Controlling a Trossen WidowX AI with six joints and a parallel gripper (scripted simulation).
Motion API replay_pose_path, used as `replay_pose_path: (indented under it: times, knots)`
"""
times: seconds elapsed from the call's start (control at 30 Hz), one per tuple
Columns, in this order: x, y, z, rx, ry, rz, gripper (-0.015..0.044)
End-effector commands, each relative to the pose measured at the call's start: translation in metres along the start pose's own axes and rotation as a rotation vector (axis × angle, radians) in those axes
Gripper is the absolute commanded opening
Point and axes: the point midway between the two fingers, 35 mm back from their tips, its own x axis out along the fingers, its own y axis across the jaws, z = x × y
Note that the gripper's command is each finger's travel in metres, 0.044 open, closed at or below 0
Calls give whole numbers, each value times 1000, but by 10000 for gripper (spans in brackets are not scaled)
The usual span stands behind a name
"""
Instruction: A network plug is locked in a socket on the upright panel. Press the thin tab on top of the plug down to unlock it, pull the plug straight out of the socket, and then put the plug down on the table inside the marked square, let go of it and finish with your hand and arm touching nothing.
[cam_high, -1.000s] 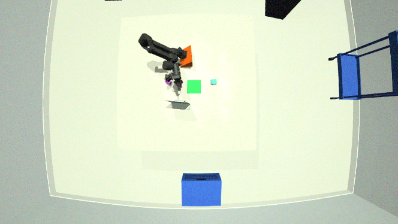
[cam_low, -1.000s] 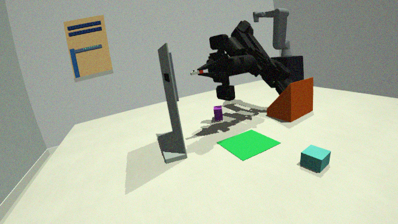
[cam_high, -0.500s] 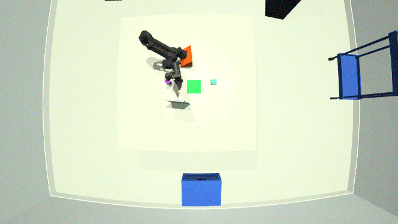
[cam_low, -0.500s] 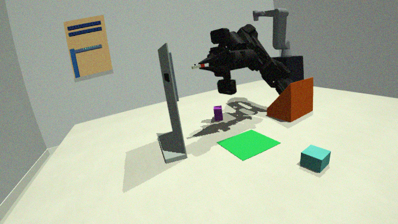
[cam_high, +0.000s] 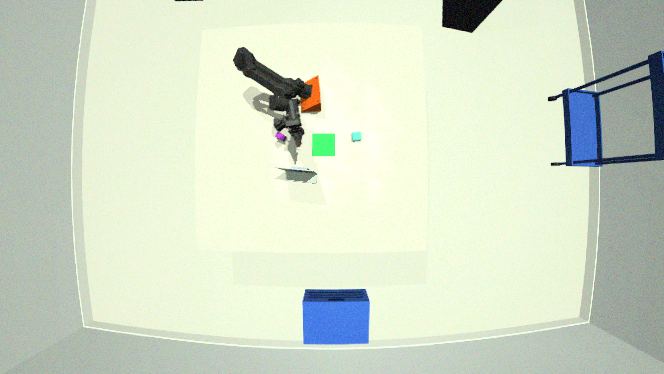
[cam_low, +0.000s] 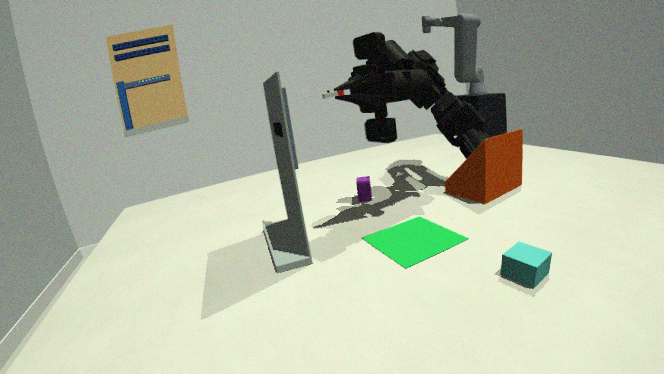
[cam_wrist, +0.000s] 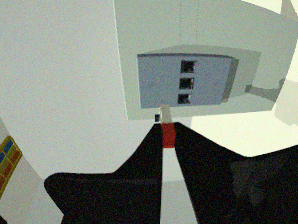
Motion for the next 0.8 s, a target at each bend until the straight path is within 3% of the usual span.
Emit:
replay_pose_path:
  times: [0.0,0.3,0.77]
  knots:
    - [-4,12,4,11,-10,8,0]
    - [-8,17,3,13,-3,-1,0]
    - [7,-14,-33,40,111,-216,0]
